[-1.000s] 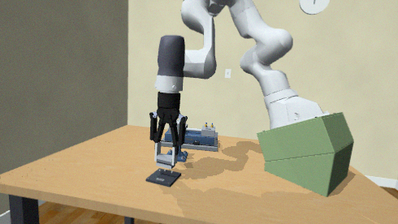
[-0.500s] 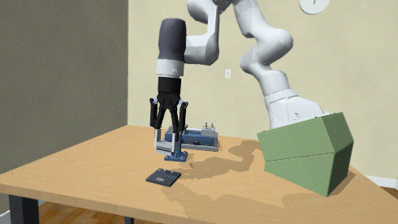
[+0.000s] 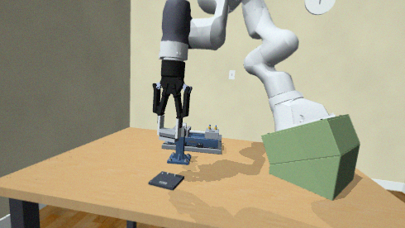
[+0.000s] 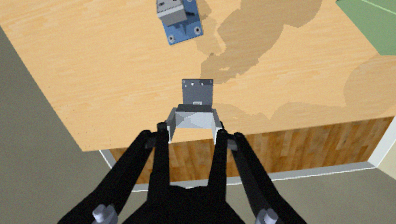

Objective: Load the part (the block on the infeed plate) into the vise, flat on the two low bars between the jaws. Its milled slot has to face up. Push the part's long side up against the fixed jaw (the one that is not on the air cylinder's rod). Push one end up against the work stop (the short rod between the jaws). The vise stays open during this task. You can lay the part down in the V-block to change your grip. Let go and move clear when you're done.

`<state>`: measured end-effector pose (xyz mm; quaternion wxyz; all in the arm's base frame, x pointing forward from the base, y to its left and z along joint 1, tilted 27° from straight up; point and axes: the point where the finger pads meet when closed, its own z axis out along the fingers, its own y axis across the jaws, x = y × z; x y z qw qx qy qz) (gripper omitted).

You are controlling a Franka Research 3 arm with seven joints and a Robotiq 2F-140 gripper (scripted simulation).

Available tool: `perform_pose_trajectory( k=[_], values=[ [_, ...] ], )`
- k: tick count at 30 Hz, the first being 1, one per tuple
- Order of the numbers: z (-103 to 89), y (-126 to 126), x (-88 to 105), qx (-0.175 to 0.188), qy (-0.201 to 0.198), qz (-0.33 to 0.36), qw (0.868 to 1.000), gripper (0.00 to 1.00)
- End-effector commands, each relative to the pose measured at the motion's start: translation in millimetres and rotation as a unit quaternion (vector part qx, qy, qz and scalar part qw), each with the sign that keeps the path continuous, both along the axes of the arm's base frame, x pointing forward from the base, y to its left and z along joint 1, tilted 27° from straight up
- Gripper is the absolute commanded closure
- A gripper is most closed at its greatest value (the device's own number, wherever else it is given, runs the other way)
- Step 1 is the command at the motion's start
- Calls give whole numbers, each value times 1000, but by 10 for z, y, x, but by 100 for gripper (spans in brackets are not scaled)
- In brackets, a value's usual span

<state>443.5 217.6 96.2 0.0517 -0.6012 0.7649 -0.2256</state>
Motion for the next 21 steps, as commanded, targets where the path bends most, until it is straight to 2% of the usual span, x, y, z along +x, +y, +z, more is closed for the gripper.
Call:
perform_pose_trajectory(
  k=[1,3,16,21],
  values=[
    [115,-18,-93,-16,12,10,1000,100],
    [115,-18,-93,-16,12,10,1000,100],
    [495,111,-238,-16,12,10,1000,100],
    [551,131,-259,-16,12,10,1000,100]
  ],
)
